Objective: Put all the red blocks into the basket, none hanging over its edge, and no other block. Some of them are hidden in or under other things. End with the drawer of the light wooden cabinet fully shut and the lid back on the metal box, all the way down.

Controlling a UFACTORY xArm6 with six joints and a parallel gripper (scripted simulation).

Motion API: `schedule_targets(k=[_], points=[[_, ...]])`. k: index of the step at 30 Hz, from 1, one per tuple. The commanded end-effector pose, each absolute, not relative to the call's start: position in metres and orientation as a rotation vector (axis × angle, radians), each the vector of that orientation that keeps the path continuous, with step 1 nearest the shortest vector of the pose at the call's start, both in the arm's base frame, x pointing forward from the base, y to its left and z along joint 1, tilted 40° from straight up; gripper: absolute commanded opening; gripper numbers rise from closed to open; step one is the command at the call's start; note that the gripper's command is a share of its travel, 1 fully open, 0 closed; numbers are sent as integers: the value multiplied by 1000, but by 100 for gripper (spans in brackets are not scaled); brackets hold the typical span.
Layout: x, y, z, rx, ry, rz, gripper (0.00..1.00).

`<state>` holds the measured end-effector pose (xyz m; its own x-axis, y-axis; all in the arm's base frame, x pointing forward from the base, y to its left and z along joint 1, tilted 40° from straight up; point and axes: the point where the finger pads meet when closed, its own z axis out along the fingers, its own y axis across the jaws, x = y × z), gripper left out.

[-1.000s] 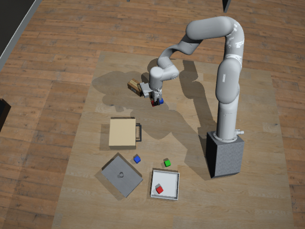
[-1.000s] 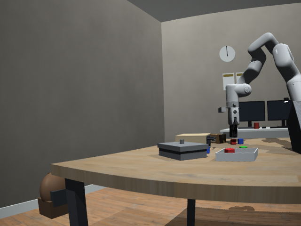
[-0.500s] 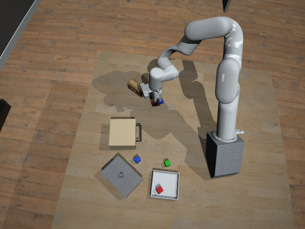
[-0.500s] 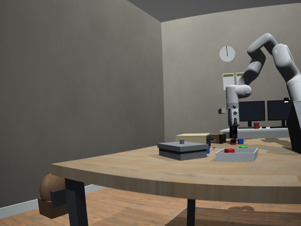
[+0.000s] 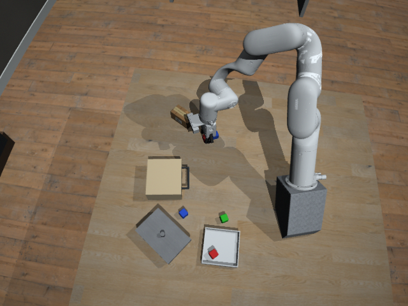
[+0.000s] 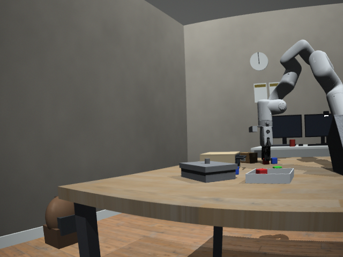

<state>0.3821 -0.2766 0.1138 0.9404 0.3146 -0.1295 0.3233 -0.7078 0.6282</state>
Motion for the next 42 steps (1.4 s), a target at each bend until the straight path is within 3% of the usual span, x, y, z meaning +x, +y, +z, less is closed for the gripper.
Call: schedule_targets(k=[1,39,40,42], points=[[384,-279,112,2402,449,-13,57],[385,-288,101,2402,449,-13,57],[385,-288,101,2402,449,-13,0],[385,-288,101,2402,449,-13,0]])
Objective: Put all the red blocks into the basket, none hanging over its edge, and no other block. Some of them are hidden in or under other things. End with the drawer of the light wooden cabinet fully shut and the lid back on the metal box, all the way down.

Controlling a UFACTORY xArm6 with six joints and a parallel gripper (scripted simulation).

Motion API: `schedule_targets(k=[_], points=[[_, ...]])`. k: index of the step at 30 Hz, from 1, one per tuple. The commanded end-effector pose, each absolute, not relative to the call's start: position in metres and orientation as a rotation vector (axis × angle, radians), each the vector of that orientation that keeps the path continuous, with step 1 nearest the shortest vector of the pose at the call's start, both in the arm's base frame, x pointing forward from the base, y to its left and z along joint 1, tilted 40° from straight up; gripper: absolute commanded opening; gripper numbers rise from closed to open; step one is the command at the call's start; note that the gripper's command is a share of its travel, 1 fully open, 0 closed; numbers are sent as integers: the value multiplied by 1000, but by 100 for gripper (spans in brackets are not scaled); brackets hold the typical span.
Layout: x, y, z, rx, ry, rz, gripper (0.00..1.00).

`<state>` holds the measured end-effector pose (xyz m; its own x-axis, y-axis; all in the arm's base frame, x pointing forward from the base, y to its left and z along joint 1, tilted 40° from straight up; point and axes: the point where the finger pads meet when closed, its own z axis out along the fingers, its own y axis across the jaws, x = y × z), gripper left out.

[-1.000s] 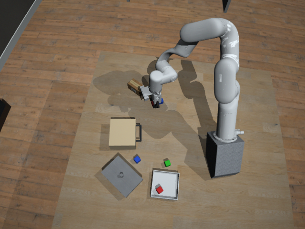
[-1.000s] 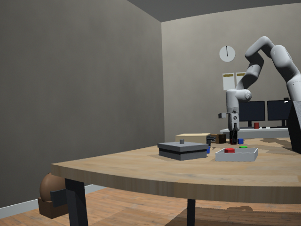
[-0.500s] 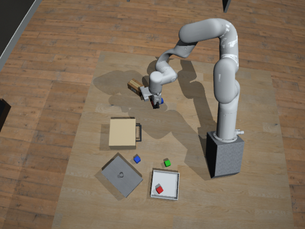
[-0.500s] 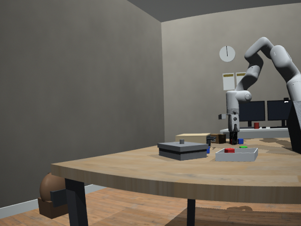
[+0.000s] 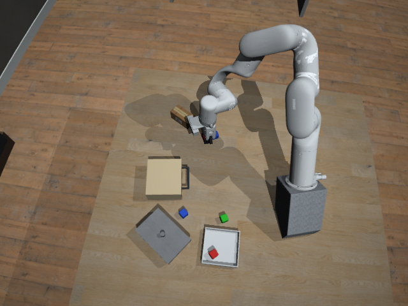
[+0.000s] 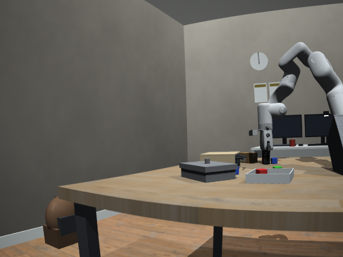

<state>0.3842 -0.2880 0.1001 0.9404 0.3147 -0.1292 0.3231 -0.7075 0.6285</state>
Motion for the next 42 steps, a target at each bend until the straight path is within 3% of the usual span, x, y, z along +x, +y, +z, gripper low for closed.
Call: schedule_targets(k=[1,42], points=[[385,-288,101,2402,449,-13,0],[385,-285,104,2402,449,-13,0]])
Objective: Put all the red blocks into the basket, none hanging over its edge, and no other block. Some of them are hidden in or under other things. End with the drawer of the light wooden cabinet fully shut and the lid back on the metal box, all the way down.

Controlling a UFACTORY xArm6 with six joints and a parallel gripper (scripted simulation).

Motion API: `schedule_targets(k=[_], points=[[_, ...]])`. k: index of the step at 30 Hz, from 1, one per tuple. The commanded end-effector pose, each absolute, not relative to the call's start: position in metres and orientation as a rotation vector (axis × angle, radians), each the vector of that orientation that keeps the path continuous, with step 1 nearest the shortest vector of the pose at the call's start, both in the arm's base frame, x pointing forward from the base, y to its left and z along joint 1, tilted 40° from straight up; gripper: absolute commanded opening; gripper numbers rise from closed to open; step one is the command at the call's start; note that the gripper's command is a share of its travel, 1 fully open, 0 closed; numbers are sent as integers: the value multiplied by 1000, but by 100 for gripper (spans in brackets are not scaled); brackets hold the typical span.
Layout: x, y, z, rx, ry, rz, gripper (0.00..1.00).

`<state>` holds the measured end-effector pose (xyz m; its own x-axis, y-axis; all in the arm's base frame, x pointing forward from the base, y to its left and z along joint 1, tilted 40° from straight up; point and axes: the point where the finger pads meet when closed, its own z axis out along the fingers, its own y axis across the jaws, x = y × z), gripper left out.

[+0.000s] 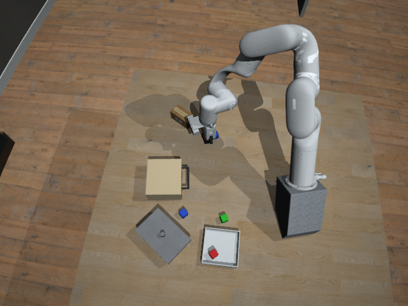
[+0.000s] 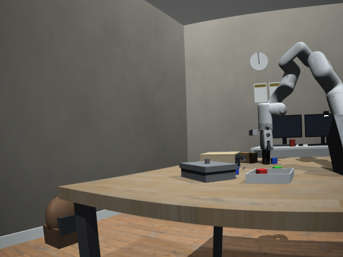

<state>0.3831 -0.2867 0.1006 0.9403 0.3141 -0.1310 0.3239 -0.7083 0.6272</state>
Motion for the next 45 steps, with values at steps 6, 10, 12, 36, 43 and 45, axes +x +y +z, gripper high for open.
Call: schedule_targets(k=[6,10,12,36,43,45], points=[[383,-278,113,2402,449,-13,0],[383,-274,118,2402,449,-13,0],[382,-270,123,2402,449,-13,0],[370,-202,205,2402,449,-13,0],[368,-189,220,2402,449,-13,0],[368,-188,222,2402,449,-13,0]])
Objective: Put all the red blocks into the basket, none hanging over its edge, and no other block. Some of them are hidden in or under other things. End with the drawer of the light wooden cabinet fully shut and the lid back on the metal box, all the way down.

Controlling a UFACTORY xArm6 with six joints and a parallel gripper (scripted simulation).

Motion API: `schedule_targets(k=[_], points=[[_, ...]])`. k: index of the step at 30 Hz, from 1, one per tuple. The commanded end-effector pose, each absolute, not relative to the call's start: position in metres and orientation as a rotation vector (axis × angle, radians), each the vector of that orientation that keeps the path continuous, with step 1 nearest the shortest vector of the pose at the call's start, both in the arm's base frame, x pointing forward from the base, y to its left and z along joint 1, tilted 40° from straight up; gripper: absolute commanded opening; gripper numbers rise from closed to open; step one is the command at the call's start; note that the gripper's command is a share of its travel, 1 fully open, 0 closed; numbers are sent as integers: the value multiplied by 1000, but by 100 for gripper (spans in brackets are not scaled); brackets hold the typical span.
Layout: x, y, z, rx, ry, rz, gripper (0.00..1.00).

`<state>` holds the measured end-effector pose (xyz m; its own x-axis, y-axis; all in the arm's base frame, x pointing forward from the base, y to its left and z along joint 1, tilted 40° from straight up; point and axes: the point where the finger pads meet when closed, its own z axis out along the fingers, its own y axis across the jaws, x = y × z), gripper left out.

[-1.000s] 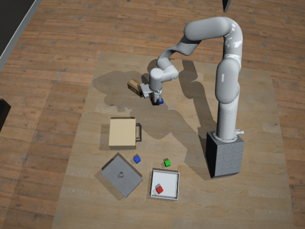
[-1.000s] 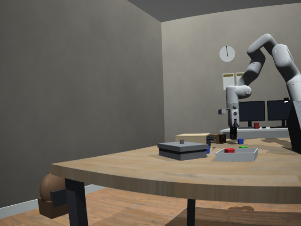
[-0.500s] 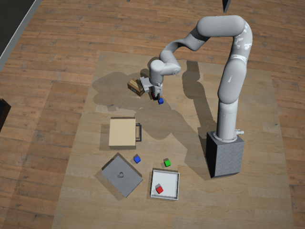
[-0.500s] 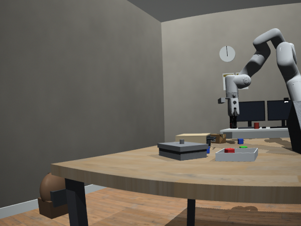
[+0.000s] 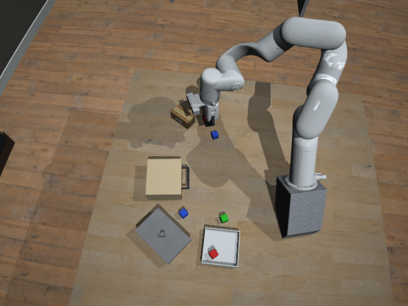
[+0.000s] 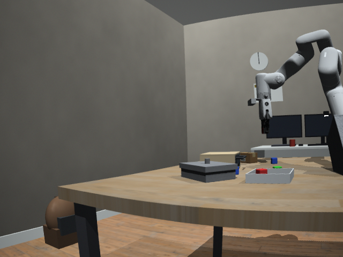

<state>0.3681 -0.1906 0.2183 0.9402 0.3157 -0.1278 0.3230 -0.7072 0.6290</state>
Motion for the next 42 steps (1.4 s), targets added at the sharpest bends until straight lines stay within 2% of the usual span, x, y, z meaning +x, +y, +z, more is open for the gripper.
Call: schedule_targets(k=[1,17,24,33,42], points=[[368,-187,224,2402,449,-13,0],[367,-181,229,2402,456,-15,0],[378,-165,218,2372,650,-78,0],[405,-114,182,2215,1174,-247,0],[426,-2,102,1796,1850,-464,0]])
